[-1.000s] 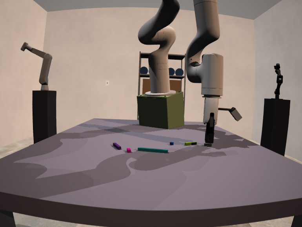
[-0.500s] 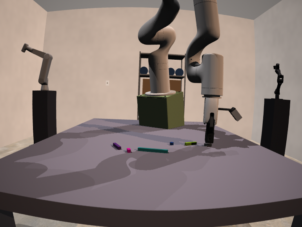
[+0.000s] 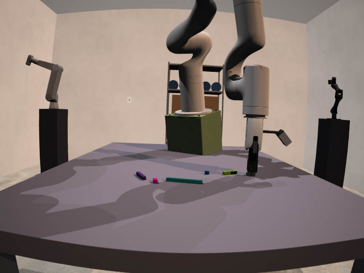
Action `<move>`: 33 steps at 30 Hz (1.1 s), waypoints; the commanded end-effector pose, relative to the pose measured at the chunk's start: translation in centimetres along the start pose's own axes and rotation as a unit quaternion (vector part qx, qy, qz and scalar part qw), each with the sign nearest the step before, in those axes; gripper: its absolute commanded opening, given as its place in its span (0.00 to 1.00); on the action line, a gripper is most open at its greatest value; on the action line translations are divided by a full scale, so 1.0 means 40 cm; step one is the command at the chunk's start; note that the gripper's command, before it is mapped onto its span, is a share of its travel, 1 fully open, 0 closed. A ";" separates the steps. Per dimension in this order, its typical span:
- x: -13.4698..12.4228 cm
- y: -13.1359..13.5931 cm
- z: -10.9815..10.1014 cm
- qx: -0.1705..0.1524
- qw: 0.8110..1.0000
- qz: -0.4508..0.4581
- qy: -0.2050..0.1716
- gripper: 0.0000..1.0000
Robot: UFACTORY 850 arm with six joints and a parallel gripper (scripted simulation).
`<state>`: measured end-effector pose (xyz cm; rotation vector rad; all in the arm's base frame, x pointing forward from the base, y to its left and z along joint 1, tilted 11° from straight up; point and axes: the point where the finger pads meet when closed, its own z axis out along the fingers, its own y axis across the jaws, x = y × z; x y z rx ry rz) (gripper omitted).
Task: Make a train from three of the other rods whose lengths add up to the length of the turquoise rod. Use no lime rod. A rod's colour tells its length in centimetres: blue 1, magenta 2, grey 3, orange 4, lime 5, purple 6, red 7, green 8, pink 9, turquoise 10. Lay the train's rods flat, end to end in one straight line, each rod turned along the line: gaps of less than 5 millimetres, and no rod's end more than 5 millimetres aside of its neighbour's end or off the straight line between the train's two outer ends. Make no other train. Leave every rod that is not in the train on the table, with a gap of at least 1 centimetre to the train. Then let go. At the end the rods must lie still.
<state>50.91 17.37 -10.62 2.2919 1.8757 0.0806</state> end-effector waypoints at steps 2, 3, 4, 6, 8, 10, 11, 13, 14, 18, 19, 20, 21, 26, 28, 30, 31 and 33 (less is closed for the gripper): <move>0.001 0.002 0.003 -0.001 1.000 0.000 0.000 0.24; 0.001 0.002 0.005 -0.001 1.000 0.000 0.000 0.24; 0.001 0.002 0.007 -0.001 1.000 0.000 0.000 0.24; 0.001 0.002 0.012 -0.001 1.000 0.000 0.000 0.24; 0.001 0.002 0.016 -0.001 1.000 0.000 0.000 0.24; 0.001 0.002 0.020 -0.001 1.000 0.000 0.000 0.24; 0.001 0.002 0.022 -0.001 1.000 0.000 0.000 0.24; 0.001 0.002 0.025 -0.001 1.000 0.000 0.000 0.24; 0.001 0.002 0.027 -0.001 1.000 0.000 0.000 0.24; 0.001 0.002 0.028 -0.001 1.000 0.000 0.000 0.24; 0.001 0.002 0.029 -0.001 1.000 0.000 0.000 0.24; 0.001 0.002 0.029 -0.001 1.000 0.000 0.000 0.24; 0.001 0.002 0.030 -0.001 1.000 0.000 0.000 0.24; 0.001 0.002 0.030 -0.001 1.000 0.000 0.000 0.24; 0.001 0.002 0.030 -0.001 1.000 0.000 0.000 0.24; 0.001 0.002 0.030 -0.001 1.000 0.000 0.000 0.24; 0.001 0.002 0.030 -0.001 1.000 0.000 0.000 0.24; 0.001 0.002 0.030 -0.001 1.000 0.000 0.000 0.24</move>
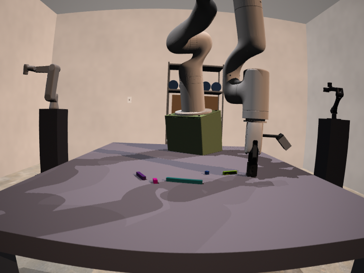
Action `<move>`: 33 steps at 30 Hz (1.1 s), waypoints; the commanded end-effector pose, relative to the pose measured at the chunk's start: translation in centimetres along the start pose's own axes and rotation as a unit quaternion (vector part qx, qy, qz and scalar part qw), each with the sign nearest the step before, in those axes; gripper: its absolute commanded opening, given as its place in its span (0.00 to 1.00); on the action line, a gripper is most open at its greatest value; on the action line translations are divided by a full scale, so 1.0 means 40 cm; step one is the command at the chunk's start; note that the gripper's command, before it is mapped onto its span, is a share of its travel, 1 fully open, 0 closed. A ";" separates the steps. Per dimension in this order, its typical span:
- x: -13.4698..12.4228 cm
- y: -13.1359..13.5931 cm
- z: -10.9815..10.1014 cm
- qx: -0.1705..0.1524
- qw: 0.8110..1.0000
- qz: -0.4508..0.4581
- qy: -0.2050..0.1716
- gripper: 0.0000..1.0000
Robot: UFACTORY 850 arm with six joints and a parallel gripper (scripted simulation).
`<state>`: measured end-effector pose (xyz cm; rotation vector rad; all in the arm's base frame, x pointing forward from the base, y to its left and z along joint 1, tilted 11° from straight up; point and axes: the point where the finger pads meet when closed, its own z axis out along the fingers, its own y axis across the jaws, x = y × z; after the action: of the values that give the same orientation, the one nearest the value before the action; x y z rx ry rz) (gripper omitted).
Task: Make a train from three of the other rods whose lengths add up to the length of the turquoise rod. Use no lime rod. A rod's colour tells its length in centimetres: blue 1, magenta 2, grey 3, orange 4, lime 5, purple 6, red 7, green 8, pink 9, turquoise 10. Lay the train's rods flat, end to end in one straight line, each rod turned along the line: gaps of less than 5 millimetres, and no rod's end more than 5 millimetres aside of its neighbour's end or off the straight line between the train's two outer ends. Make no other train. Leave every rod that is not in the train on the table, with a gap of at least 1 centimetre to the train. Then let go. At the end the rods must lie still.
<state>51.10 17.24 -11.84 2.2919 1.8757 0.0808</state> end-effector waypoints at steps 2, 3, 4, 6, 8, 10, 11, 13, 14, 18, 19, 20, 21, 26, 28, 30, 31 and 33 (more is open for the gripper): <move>0.001 0.002 -0.001 -0.001 1.000 0.000 0.000 0.24; 0.001 0.002 -0.001 -0.001 1.000 0.000 0.000 0.24; 0.001 0.002 -0.001 -0.001 1.000 0.000 0.000 0.24; 0.001 0.002 -0.001 -0.001 1.000 0.000 0.000 0.24; 0.001 0.002 -0.001 -0.001 1.000 0.000 0.000 0.24; 0.001 0.002 -0.001 -0.001 1.000 0.000 0.000 0.24; 0.001 0.002 -0.001 -0.001 1.000 0.000 0.000 0.24; 0.001 0.002 -0.001 -0.001 1.000 0.000 0.000 0.24; 0.001 0.002 -0.001 -0.001 1.000 0.000 0.000 0.24; 0.001 0.002 -0.001 -0.001 1.000 0.000 0.000 0.24; 0.001 0.002 -0.001 -0.001 1.000 0.000 0.000 0.24; 0.001 0.002 -0.001 -0.001 1.000 0.000 0.000 0.24; 0.001 0.002 -0.001 -0.001 1.000 0.000 0.000 0.24; 0.001 0.002 -0.001 -0.001 1.000 0.000 0.000 0.04; 0.001 0.002 -0.001 -0.001 1.000 0.000 0.000 0.04; 0.001 0.002 -0.001 -0.001 1.000 0.000 0.000 0.04; 0.001 0.002 -0.001 -0.001 1.000 0.000 0.000 0.04; 0.001 0.002 -0.001 -0.001 1.000 0.000 0.000 0.04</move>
<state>51.10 17.24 -11.84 2.2919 1.8758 0.0809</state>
